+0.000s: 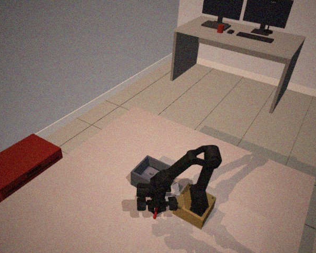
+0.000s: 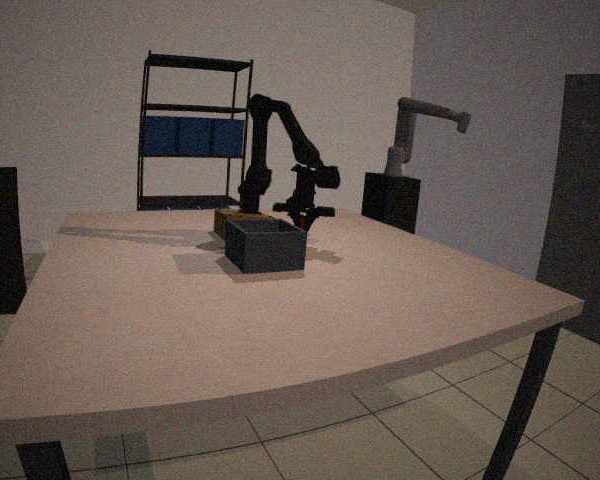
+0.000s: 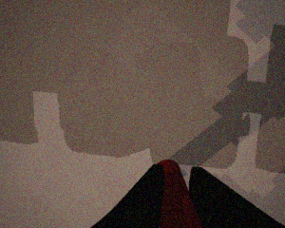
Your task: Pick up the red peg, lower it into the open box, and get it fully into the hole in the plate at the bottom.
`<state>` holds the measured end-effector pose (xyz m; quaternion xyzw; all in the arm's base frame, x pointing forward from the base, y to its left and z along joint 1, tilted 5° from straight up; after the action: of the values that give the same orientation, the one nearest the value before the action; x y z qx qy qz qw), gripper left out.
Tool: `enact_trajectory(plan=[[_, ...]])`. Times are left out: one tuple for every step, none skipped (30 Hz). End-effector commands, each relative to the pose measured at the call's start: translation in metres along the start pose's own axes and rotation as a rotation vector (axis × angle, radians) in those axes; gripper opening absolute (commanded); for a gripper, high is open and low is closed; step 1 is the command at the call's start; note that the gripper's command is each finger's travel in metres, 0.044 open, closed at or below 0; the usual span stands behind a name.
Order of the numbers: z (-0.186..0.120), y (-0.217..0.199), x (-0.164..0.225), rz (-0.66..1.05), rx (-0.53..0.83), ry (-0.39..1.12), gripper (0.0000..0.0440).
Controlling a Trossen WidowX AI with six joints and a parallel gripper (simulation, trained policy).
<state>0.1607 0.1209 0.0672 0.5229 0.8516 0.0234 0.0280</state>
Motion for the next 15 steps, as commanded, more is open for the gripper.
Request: enact_trajectory(plan=[[-0.001,0.003,-0.002,-0.003,0.010,0.001,0.0000],[-0.004,0.005,-0.004,-0.007,0.000,-0.009,0.0000],[-0.006,0.007,-0.005,-0.013,-0.009,-0.020,0.0000],[-0.009,0.008,-0.006,-0.018,-0.016,-0.030,0.0000],[-0.011,0.010,-0.007,-0.024,-0.021,-0.040,0.0000],[-0.014,0.011,-0.009,-0.029,-0.026,-0.049,0.0000],[-0.017,0.013,-0.010,-0.035,-0.030,-0.059,0.0000],[-0.020,0.014,-0.012,-0.041,-0.034,-0.069,0.0000],[-0.023,0.016,-0.013,-0.047,-0.038,-0.079,0.0000],[-0.026,0.017,-0.015,-0.053,-0.042,-0.089,0.0000],[-0.030,0.019,-0.017,-0.058,-0.046,-0.099,0.0000],[-0.033,0.021,-0.018,-0.063,-0.050,-0.109,0.0000],[-0.036,0.022,-0.020,-0.068,-0.053,-0.118,0.0000],[-0.040,0.024,-0.022,-0.071,-0.057,-0.127,0.0000],[-0.043,0.026,-0.024,-0.074,-0.060,-0.136,0.0000]])
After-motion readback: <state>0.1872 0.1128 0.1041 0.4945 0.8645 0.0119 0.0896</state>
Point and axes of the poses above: the point midway between the two fingers, 35 mm back from their tips, its own z axis out along the fingers, its own y axis across the jaws, x = y × z, the point moved 8 cm from there along -z, back along the fingers, and after that the axes turned 13 degrees about z, right-handed, at the moved point
